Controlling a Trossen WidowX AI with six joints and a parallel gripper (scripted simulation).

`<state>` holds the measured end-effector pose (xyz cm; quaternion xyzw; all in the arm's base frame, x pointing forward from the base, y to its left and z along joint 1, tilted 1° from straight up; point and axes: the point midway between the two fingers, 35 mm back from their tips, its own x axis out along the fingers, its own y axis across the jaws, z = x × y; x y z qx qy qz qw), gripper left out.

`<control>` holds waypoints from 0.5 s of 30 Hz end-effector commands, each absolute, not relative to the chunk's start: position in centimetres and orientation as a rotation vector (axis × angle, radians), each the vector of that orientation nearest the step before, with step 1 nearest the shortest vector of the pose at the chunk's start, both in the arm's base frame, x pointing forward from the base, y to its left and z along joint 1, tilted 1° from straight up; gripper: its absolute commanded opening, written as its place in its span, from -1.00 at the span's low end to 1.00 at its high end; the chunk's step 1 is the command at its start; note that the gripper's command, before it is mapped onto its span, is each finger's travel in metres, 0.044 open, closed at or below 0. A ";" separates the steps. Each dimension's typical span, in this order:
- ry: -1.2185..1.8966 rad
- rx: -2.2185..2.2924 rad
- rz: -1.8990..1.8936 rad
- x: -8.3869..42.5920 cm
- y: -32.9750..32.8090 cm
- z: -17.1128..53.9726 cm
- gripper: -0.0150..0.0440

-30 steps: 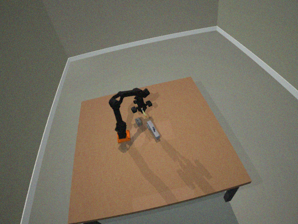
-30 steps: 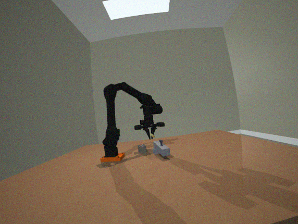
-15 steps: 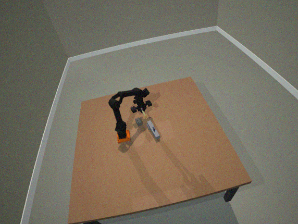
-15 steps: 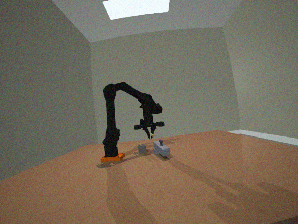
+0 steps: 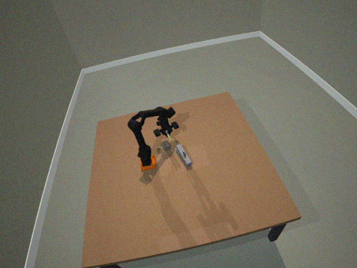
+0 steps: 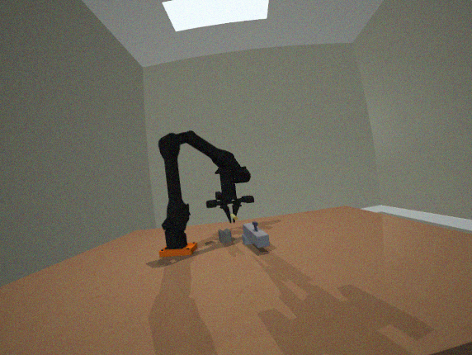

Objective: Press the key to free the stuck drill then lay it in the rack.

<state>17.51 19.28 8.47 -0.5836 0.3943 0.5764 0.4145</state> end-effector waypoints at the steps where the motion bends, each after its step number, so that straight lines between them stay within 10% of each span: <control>1: 0.984 -1.467 1.441 16.8 19.1 8.4 -0.49; 15: 0.985 -1.466 1.443 14.4 18.7 8.0 -0.49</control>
